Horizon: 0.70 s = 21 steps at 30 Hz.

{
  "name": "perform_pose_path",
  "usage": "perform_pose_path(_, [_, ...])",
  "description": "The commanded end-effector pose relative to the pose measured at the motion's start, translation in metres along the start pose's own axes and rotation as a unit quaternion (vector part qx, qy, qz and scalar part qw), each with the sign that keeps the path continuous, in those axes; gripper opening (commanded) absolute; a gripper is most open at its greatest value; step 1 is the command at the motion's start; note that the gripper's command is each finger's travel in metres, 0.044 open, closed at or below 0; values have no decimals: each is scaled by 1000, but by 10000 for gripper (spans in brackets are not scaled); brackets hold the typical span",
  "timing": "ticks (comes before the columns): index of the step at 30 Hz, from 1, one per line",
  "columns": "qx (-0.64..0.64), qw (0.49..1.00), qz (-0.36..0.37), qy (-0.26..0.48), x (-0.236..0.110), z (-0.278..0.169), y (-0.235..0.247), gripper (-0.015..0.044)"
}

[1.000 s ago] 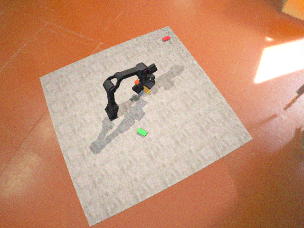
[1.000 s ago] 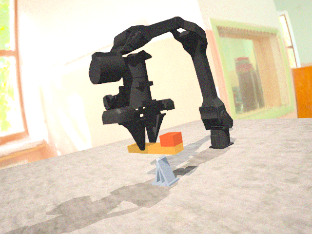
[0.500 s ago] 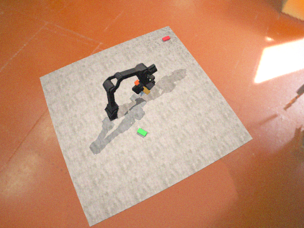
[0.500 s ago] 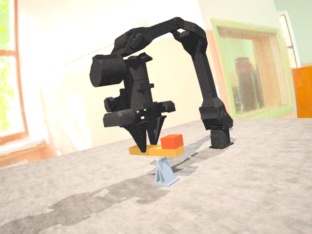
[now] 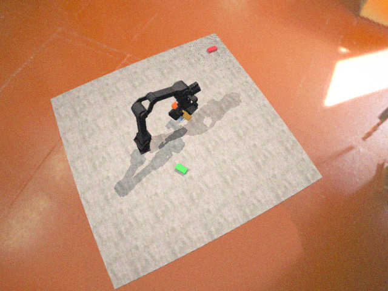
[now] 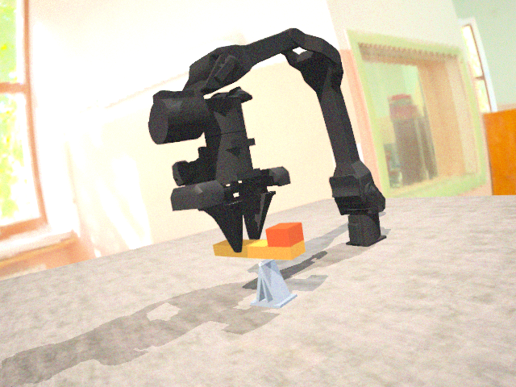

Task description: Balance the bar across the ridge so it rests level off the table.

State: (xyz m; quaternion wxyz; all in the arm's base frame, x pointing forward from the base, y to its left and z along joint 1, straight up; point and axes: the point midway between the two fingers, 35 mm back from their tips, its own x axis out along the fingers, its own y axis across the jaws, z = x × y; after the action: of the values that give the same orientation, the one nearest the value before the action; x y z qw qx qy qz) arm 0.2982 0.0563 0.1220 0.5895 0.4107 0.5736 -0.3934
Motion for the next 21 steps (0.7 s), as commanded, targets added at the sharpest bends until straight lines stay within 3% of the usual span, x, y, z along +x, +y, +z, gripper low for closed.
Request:
perform_pose_path(1, [2, 1000, -1, 0, 1, 0, -1, 0])
perform_pose_path(21, [2, 1000, -1, 0, 3, 0, -1, 0])
